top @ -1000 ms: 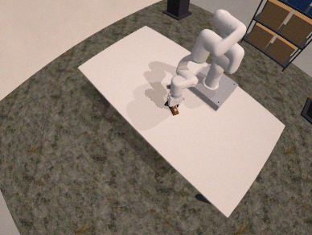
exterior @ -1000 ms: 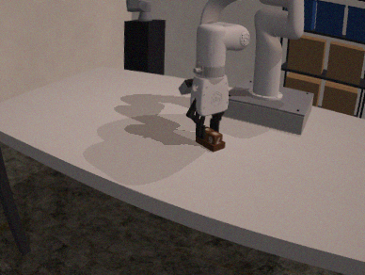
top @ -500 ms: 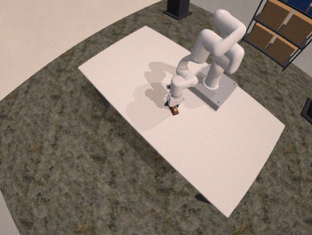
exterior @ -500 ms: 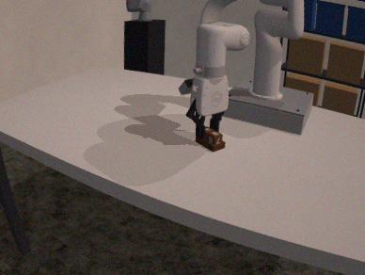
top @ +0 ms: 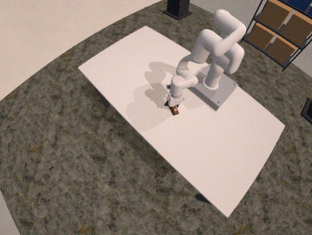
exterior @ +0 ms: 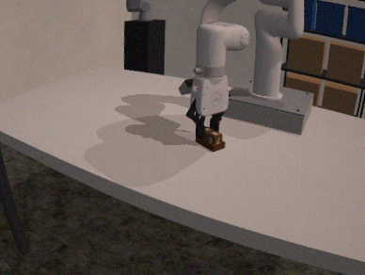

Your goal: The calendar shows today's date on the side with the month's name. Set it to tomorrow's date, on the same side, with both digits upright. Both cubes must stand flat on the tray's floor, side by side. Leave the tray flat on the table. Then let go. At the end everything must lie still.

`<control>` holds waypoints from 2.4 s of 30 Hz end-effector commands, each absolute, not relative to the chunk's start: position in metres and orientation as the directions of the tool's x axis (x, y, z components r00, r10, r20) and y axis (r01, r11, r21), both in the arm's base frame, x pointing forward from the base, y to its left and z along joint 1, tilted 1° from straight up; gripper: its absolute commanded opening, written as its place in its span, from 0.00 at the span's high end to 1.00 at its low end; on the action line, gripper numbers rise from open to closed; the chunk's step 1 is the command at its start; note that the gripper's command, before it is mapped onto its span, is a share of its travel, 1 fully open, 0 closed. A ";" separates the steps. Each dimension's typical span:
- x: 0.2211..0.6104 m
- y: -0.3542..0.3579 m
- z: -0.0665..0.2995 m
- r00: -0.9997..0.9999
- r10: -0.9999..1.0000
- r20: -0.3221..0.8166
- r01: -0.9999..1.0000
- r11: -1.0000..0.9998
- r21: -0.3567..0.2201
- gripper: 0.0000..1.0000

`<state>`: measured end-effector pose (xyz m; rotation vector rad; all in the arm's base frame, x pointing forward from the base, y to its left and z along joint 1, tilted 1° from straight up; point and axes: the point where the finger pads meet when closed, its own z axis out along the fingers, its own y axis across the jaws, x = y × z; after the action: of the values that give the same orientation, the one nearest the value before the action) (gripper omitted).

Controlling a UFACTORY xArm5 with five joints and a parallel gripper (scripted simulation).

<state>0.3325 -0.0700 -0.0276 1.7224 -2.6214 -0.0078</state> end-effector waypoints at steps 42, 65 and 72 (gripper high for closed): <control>0.334 -0.070 -0.021 -0.397 -0.918 0.001 -0.918 0.397 0.004 0.73; 0.335 -0.069 0.072 -0.397 -0.918 0.001 -0.918 0.397 0.004 0.73; 0.335 -0.069 0.072 -0.397 -0.918 0.001 -0.918 0.397 0.004 0.73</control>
<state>0.3331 -0.0688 0.0704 1.7218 -2.6207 -0.0092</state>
